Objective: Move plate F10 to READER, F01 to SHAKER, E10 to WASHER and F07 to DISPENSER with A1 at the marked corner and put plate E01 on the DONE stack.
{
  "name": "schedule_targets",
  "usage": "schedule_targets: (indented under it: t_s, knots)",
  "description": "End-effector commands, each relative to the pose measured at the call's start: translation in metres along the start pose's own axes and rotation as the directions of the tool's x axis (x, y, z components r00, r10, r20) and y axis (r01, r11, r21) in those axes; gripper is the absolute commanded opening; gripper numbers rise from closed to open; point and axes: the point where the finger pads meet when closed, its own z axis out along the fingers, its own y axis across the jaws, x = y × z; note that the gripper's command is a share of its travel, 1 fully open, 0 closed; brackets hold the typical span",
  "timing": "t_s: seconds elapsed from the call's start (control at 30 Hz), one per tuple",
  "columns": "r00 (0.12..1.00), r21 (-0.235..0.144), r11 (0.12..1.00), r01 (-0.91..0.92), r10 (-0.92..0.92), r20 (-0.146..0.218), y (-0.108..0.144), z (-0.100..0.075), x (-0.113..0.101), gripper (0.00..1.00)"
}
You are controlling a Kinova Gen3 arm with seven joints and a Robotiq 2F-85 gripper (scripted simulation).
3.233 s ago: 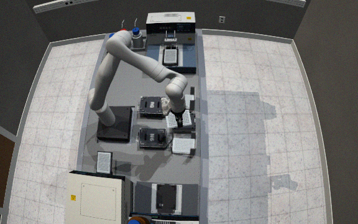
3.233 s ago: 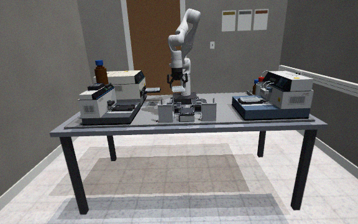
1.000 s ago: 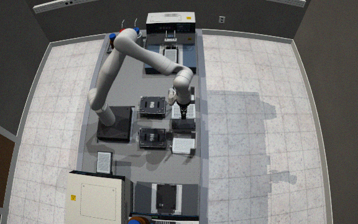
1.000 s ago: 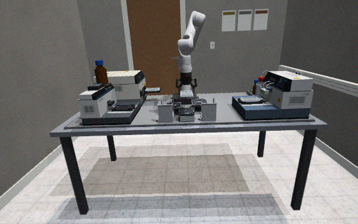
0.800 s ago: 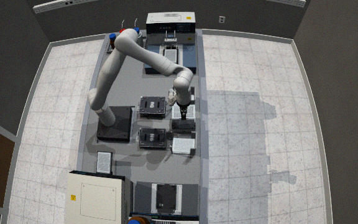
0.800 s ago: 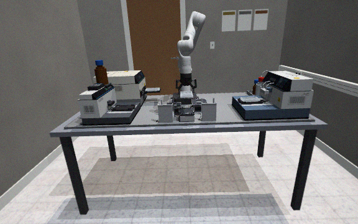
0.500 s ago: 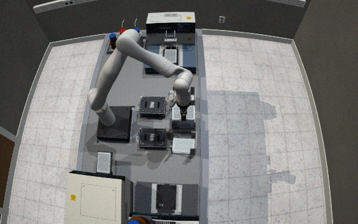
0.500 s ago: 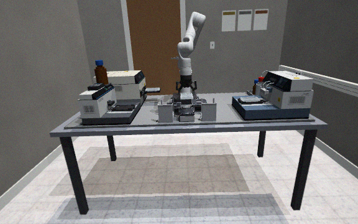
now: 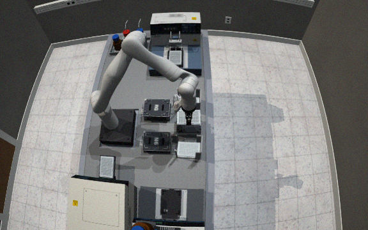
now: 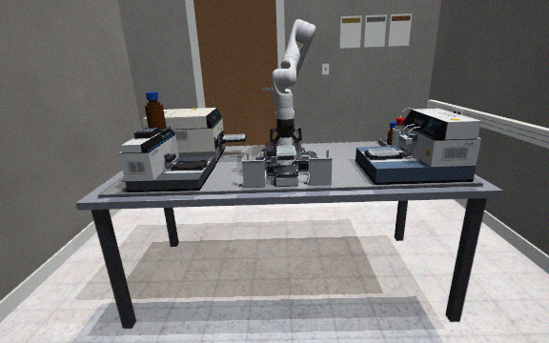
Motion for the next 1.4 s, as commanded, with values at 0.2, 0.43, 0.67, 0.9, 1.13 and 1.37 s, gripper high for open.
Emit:
schedule_targets:
  t_s: [0.2, 0.43, 0.67, 0.9, 1.13, 1.37]
  knots:
    - [1.0, 0.002, 1.0, -0.005, 0.005, 0.002, -0.003, 0.011, -0.001, 0.94]
    - [1.0, -0.001, 1.0, -0.001, 0.001, 0.001, -0.001, 0.021, 0.0, 0.94]
    - [1.0, -0.001, 1.0, -0.001, 0.001, 0.001, -0.002, 0.031, 0.0, 0.94]
    - [1.0, -0.001, 1.0, -0.001, 0.001, 0.001, -0.002, 0.037, 0.0, 0.94]
    - [1.0, 0.0, 1.0, -0.001, 0.001, 0.001, -0.002, 0.047, 0.0, 0.94]
    - [1.0, 0.0, 1.0, -0.003, 0.003, 0.002, -0.002, 0.053, 0.0, 0.94]
